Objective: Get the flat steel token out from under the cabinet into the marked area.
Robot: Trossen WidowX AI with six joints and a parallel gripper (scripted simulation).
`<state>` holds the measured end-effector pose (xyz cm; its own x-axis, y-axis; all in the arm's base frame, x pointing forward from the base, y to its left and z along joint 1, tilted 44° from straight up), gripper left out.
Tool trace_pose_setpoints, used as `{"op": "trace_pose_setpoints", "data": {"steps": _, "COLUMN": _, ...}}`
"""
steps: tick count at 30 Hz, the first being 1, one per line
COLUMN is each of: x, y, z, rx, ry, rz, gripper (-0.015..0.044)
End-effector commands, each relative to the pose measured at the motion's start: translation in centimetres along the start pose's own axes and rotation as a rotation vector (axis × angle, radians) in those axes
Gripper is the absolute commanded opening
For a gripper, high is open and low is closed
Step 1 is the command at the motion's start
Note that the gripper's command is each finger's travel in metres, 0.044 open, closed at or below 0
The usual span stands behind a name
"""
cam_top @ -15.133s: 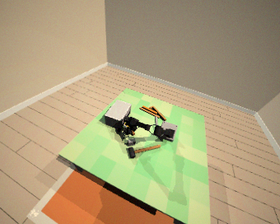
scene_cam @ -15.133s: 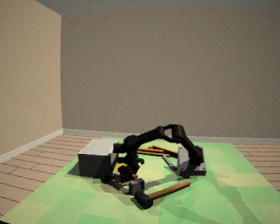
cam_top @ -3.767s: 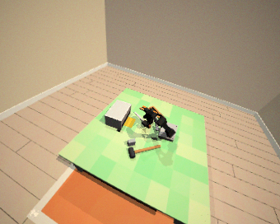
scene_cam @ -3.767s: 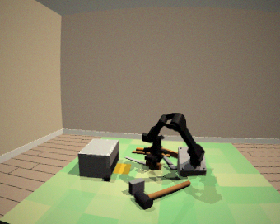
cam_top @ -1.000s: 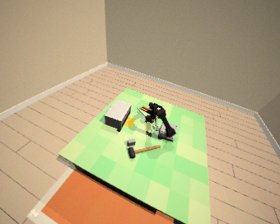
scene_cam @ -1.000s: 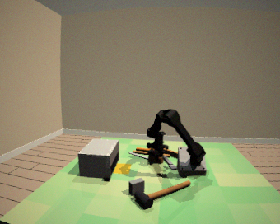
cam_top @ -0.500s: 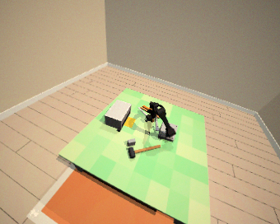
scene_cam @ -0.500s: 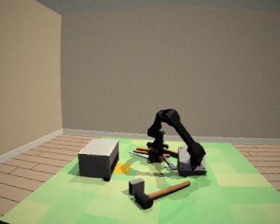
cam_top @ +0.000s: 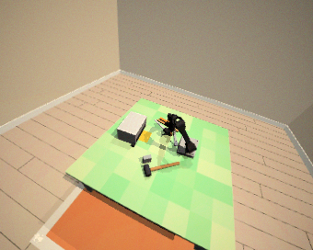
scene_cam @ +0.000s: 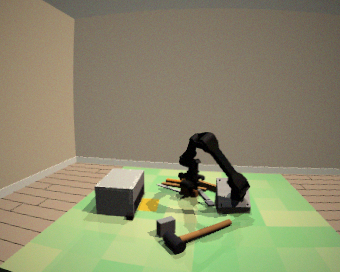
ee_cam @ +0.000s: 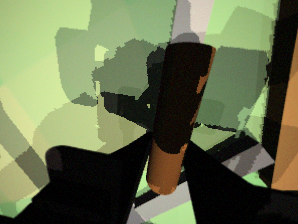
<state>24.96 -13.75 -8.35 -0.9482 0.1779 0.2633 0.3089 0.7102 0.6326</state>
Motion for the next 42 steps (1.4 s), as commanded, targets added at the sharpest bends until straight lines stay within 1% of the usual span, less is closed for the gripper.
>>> {"op": "trace_pose_setpoints", "data": {"steps": 1, "x": -0.1, "y": -0.2, "z": -0.2, "rx": 0.009, "ry": -0.001, "rz": 0.005, "gripper": 0.0000}}
{"op": "trace_pose_setpoints", "data": {"steps": 42, "x": -0.5, "y": -1.7, "z": -0.2, "rx": 0.010, "ry": -0.002, "rz": 0.005, "gripper": 0.0000}}
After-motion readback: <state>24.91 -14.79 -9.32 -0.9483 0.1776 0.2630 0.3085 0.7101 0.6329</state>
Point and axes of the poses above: the point midway between the two fingers, 35 mm back from their tips, its own z axis out along the fingers, its own y axis across the jaws, x = y × z, the point moved 9 cm from there along -z, back along the fingers, and after that the axes turned 12 degrees about -z, right-handed, at the moved point
